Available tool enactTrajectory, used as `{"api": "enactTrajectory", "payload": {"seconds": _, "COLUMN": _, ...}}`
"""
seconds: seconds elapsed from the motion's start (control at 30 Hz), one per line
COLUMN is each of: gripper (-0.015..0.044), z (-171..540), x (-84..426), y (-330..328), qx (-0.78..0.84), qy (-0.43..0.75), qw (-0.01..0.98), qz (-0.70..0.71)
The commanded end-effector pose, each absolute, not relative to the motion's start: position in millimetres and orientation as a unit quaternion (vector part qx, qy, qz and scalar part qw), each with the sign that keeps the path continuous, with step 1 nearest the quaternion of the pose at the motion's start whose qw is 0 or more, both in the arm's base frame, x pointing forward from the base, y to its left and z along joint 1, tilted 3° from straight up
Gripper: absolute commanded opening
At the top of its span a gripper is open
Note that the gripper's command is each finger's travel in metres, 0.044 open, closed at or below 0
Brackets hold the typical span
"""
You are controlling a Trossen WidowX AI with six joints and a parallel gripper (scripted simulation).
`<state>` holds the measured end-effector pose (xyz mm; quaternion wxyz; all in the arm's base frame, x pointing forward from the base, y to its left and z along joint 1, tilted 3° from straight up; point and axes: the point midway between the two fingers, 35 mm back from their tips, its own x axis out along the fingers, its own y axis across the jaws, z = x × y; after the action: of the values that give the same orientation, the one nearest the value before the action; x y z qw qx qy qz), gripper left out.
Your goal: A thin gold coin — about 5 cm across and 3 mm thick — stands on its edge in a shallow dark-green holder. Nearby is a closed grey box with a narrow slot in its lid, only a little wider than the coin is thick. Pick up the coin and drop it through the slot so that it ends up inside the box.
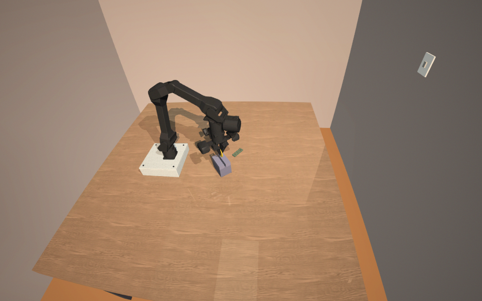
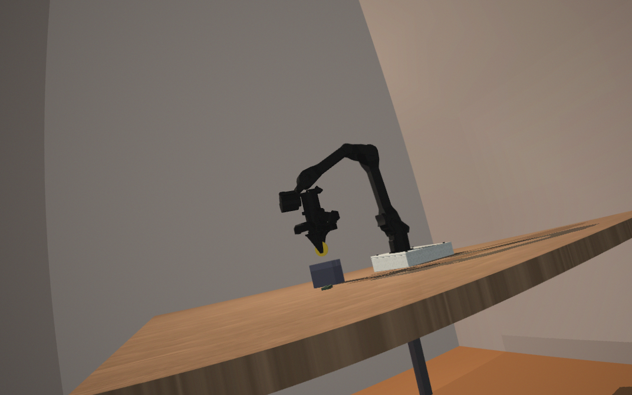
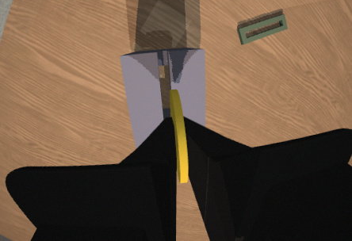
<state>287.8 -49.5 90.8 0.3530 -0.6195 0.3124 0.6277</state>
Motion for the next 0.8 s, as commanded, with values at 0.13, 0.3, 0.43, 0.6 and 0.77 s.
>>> {"api": "enactTrajectory", "payload": {"seconds": 0.13, "gripper": 0.0, "z": 90.9, "x": 289.1, "y": -48.6, "qx": -0.62, "qy": 0.312, "qw": 0.353, "qz": 0.628}}
{"api": "enactTrajectory", "payload": {"seconds": 0.3, "gripper": 0.0, "z": 90.9, "x": 288.4, "y": -49.7, "qx": -0.62, "qy": 0.312, "qw": 0.353, "qz": 0.628}}
{"api": "enactTrajectory", "payload": {"seconds": 0.43, "gripper": 0.0, "z": 90.8, "x": 286.3, "y": -51.9, "qx": -0.62, "qy": 0.312, "qw": 0.352, "qz": 0.628}}
{"api": "enactTrajectory", "payload": {"seconds": 0.6, "gripper": 0.0, "z": 90.7, "x": 285.9, "y": -52.5, "qx": -0.62, "qy": 0.311, "qw": 0.351, "qz": 0.628}}
{"api": "enactTrajectory", "payload": {"seconds": 0.77, "gripper": 0.0, "z": 90.8, "x": 286.8, "y": -51.5, "qx": -0.62, "qy": 0.312, "qw": 0.352, "qz": 0.628}}
